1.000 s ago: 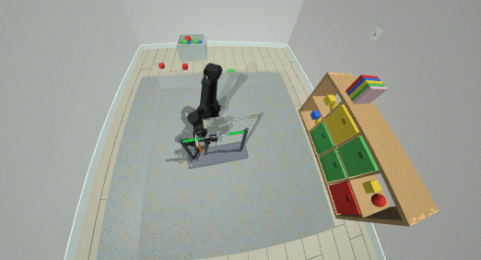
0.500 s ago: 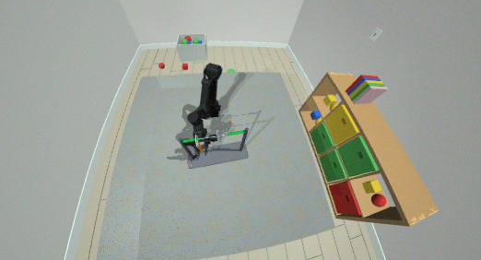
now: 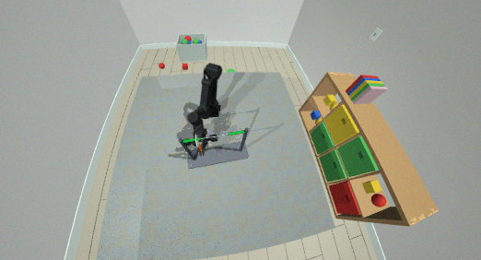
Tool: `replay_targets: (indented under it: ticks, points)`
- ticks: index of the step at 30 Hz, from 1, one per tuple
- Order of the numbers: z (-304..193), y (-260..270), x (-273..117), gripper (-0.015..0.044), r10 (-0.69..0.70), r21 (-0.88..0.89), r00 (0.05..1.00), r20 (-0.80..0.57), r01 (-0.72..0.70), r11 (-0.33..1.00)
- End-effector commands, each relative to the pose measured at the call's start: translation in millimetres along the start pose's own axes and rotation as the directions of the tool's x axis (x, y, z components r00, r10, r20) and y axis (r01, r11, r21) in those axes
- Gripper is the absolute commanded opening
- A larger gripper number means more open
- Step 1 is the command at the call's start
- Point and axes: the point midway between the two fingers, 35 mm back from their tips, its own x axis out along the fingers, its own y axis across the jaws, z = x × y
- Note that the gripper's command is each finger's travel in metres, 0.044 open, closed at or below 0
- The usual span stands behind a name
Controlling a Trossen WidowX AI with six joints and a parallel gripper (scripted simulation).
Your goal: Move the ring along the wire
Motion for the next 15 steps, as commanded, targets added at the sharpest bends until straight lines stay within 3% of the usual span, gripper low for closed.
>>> replay_targets:
  ticks: [1,15]
  points:
    - [0,0,0,-0.015,0.0,0.0,1.0,0.0,0.0,1.0]
    - [16,-1,-3,-0.015,0.0,-0.003,1.0,0.001,0.0,1.0]
